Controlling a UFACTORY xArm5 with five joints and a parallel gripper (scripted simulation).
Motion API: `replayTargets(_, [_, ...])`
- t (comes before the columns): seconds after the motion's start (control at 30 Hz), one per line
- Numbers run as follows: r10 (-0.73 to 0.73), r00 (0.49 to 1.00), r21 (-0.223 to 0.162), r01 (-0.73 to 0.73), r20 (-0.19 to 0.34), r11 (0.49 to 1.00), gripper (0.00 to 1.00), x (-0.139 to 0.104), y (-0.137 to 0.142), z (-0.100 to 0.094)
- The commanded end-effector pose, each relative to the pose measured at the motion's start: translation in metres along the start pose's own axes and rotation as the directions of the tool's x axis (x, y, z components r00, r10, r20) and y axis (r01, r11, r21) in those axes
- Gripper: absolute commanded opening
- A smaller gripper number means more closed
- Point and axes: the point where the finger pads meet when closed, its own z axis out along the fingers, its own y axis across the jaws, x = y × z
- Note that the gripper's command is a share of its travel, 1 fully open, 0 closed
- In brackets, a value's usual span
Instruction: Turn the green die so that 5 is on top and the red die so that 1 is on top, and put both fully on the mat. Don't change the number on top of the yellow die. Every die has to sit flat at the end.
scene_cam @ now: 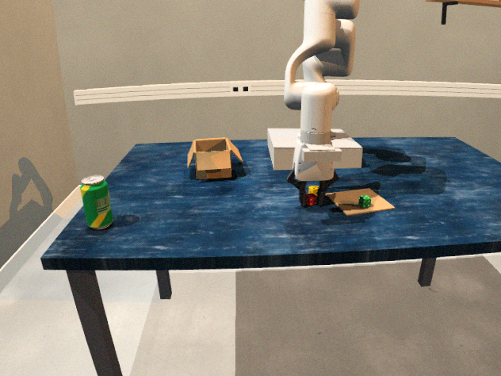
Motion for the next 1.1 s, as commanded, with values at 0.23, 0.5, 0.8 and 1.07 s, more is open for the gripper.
replayTargets(0.23, [0.0, 1.0, -0.001, 0.0, -0.003, 1.0, 0.21, 0.0014, 0.0004, -0.0011])
replayTargets(0.5, [0.0, 1.0, -0.001, 0.0, -0.003, 1.0, 0.21, 0.0014, 0.0004, -0.0011])
replayTargets(0.8, [0.0, 1.0, -0.001, 0.0, -0.003, 1.0, 0.21, 0.0014, 0.0004, -0.0011])
replayTargets(1.07, [0.0, 1.0, -0.001, 0.0, -0.003, 1.0, 0.21, 0.0014, 0.0004, -0.0011])
